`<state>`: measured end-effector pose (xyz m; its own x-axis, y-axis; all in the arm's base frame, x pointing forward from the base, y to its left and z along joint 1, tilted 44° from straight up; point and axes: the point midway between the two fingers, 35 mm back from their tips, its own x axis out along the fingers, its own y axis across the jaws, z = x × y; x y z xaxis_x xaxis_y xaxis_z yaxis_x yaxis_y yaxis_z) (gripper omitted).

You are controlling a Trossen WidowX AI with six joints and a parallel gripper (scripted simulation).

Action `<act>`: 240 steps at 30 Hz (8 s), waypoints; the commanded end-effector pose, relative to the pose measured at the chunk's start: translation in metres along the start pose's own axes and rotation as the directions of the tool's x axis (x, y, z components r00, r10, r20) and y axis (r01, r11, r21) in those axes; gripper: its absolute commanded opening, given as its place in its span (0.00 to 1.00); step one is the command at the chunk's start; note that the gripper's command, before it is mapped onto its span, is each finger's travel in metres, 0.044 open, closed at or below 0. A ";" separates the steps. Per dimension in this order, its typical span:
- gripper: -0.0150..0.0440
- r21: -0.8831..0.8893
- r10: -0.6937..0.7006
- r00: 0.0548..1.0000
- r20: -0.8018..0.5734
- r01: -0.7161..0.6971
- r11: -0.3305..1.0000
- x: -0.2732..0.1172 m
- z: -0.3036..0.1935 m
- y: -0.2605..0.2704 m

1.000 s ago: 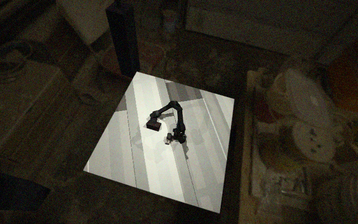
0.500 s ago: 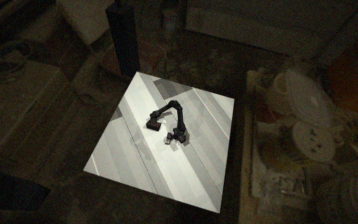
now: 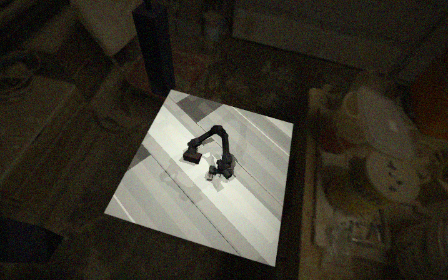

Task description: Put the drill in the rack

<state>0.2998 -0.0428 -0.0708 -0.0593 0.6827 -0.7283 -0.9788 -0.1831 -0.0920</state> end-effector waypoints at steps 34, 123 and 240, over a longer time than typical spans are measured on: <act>0.25 0.008 0.000 1.000 0.006 0.000 1.000 -0.003 0.000 0.003; 0.25 0.008 0.000 1.000 0.005 0.000 1.000 -0.002 -0.015 0.003; 0.25 0.007 0.000 1.000 0.000 0.000 1.000 -0.023 -0.064 0.009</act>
<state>0.3042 -0.1033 -0.1003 -0.0598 0.6871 -0.7241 -0.9814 -0.1731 -0.0831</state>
